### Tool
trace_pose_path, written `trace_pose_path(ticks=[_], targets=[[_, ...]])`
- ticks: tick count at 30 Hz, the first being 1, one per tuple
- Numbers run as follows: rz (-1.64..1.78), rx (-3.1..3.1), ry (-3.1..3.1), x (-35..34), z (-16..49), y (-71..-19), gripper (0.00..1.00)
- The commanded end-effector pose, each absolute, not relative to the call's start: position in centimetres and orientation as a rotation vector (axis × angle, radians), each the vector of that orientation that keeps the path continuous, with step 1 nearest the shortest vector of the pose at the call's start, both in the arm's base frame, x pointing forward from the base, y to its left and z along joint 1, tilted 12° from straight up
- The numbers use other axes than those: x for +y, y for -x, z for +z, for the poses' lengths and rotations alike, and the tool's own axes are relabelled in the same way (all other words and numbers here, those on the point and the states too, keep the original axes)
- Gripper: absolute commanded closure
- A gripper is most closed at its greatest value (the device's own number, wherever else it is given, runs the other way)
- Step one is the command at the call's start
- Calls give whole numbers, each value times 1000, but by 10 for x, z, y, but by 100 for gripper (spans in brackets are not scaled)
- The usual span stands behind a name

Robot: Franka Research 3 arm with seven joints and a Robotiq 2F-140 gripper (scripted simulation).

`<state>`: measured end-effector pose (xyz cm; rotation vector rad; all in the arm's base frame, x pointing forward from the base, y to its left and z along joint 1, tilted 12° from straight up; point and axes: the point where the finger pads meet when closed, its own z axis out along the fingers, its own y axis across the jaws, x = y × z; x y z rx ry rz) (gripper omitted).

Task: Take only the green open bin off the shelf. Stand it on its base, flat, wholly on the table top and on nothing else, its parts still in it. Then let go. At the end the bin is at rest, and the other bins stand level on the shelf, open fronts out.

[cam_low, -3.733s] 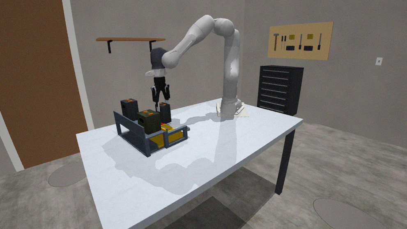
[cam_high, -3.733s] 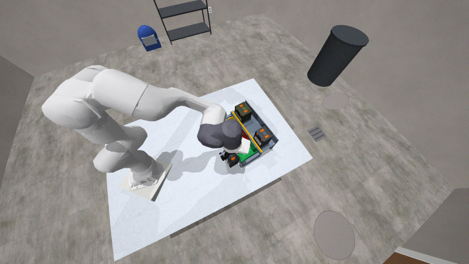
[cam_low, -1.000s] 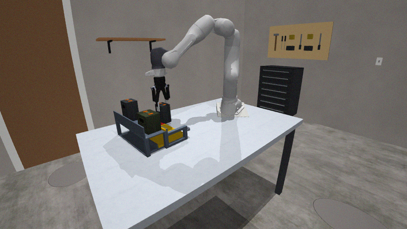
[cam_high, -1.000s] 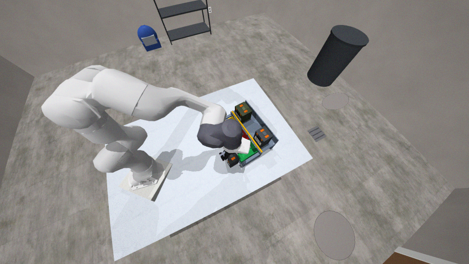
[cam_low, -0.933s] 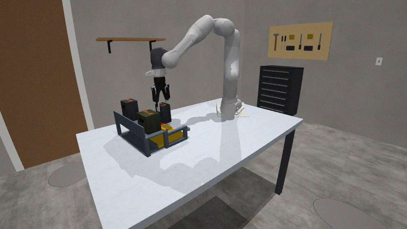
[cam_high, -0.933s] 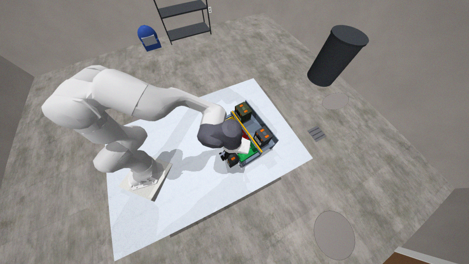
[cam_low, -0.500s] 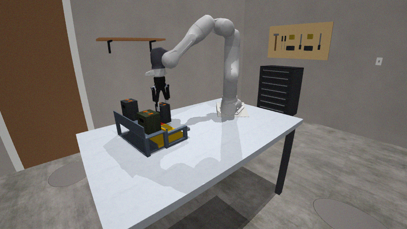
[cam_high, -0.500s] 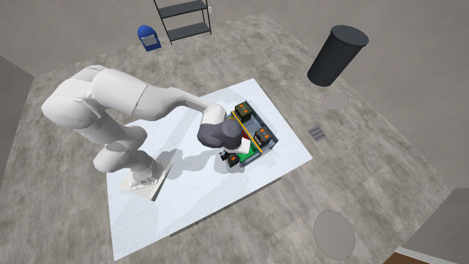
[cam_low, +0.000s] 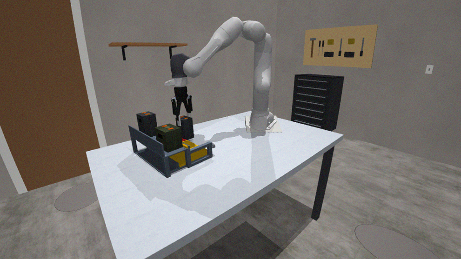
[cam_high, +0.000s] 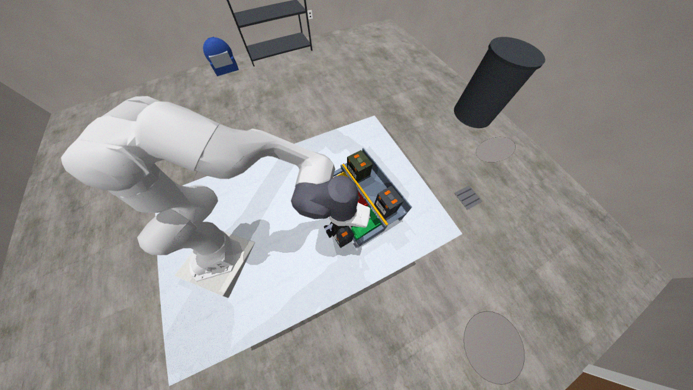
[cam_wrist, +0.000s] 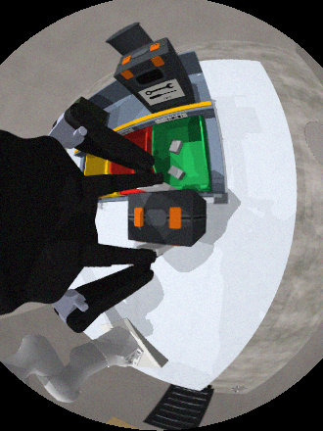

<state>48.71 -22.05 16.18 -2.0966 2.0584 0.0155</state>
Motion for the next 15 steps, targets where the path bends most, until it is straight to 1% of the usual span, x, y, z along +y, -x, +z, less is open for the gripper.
trace_pose_path(ticks=[1, 15], targets=[[-17, 2058, 2099, -228, 170, -491, 100], [-17, 2058, 2099, -228, 170, -491, 100]])
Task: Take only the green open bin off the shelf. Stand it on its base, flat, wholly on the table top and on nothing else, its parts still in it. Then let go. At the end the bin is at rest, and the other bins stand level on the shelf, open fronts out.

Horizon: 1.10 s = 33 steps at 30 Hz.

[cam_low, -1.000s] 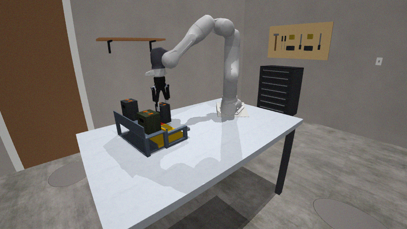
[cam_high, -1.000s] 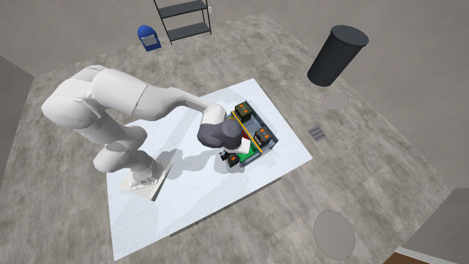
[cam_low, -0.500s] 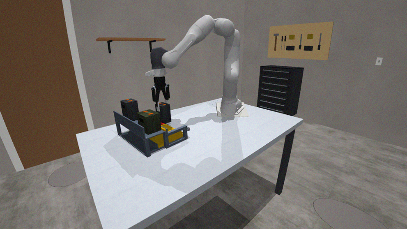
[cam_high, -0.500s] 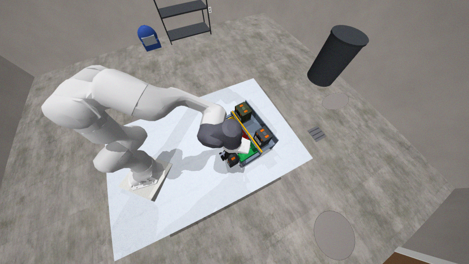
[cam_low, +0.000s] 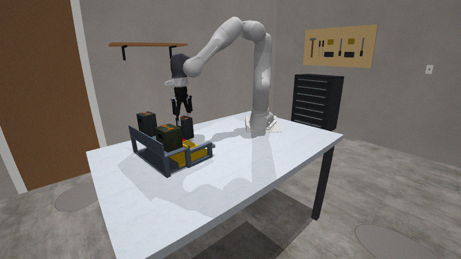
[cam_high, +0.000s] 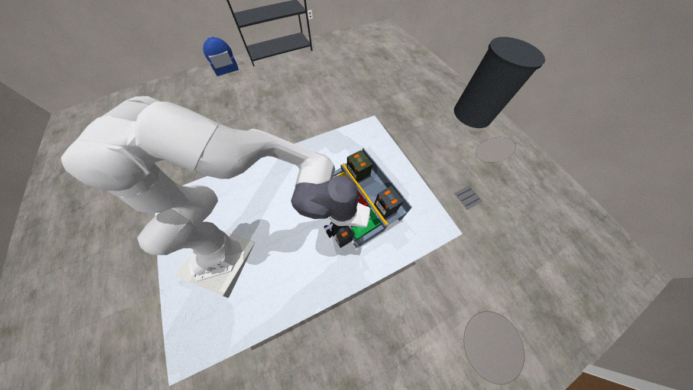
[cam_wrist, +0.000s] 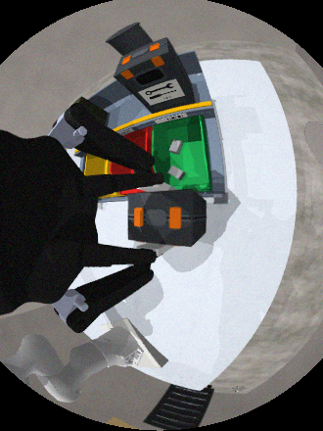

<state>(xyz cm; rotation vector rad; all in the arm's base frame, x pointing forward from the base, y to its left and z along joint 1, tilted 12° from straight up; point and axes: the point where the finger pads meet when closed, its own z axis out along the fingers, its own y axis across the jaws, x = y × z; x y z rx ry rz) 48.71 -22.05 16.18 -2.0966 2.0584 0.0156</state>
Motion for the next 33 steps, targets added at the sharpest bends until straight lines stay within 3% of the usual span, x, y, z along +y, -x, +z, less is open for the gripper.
trace_pose_path(ticks=[1, 33], targets=[[-17, 2058, 2099, -228, 170, -491, 100], [-17, 2058, 2099, -228, 170, -491, 100]])
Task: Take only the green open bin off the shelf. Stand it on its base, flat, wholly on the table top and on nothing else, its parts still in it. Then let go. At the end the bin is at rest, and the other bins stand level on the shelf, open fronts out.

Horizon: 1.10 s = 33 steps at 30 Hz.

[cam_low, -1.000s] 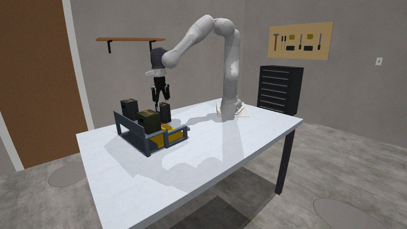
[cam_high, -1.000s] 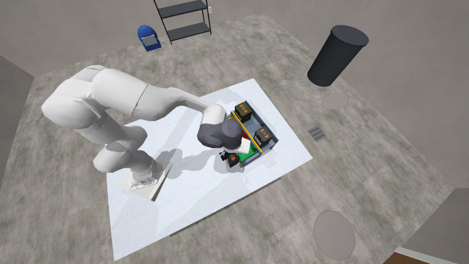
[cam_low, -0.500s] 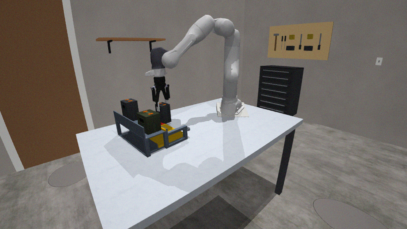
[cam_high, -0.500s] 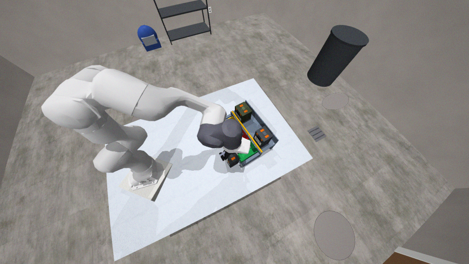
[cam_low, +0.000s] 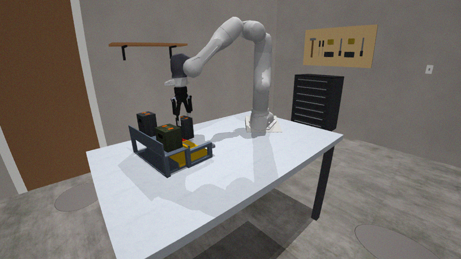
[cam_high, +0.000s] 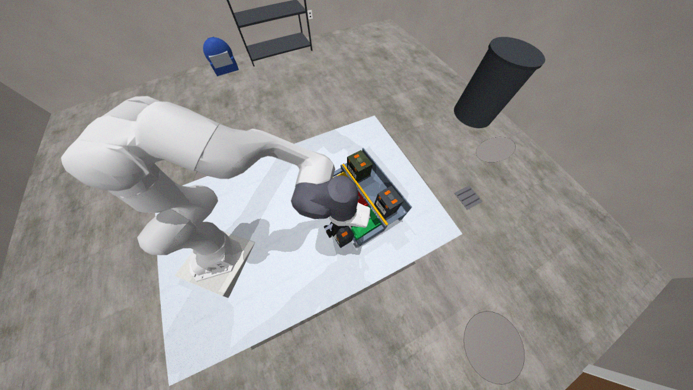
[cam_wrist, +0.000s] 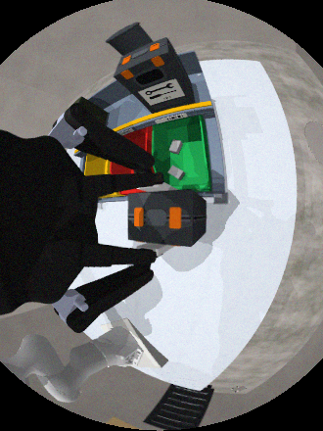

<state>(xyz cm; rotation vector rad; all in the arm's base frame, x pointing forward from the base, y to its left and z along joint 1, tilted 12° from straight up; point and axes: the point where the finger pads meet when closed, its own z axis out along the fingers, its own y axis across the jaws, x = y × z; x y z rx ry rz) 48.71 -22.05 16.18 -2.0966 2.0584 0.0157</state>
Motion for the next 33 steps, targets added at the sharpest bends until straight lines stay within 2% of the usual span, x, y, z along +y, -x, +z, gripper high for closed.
trace_pose_path(ticks=[1, 33], targets=[[-17, 2058, 2099, -228, 170, -491, 100], [-17, 2058, 2099, -228, 170, -491, 100]])
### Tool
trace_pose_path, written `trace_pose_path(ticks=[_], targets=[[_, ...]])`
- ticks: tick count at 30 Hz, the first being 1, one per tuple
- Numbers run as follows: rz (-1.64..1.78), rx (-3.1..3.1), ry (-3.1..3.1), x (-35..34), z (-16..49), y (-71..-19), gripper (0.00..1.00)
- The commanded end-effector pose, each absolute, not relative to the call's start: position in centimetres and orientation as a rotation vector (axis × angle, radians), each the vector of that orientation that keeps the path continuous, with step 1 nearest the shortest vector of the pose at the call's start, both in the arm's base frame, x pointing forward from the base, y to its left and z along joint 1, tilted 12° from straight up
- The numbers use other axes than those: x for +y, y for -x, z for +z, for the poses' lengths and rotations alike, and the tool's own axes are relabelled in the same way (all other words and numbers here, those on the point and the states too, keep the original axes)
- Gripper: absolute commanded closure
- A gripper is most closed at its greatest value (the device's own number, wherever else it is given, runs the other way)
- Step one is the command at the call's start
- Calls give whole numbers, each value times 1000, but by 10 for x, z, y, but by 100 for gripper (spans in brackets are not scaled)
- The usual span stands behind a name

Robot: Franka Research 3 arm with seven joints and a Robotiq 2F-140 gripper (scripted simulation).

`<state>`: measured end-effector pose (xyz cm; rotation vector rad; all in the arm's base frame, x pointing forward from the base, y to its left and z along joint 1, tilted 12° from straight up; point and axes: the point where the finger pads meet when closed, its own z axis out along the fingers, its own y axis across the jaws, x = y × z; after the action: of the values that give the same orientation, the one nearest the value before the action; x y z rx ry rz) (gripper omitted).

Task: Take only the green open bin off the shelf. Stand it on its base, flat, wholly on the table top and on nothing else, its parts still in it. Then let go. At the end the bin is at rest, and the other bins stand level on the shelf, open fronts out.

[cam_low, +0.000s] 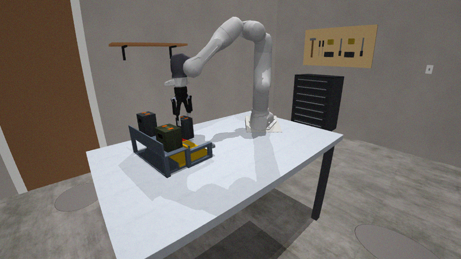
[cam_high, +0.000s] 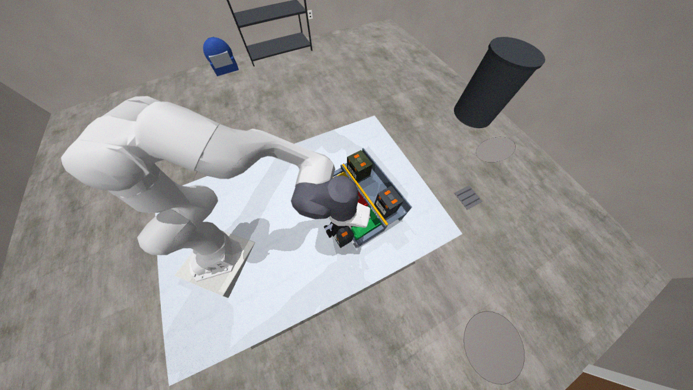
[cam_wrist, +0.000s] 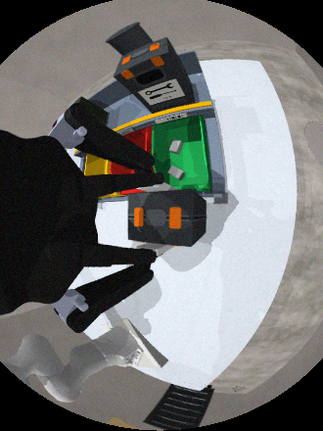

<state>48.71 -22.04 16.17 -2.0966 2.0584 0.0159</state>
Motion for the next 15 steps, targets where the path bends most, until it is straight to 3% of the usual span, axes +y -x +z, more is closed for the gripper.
trace_pose_path(ticks=[1, 15], targets=[[-17, 2058, 2099, -228, 170, -491, 100], [-17, 2058, 2099, -228, 170, -491, 100]])
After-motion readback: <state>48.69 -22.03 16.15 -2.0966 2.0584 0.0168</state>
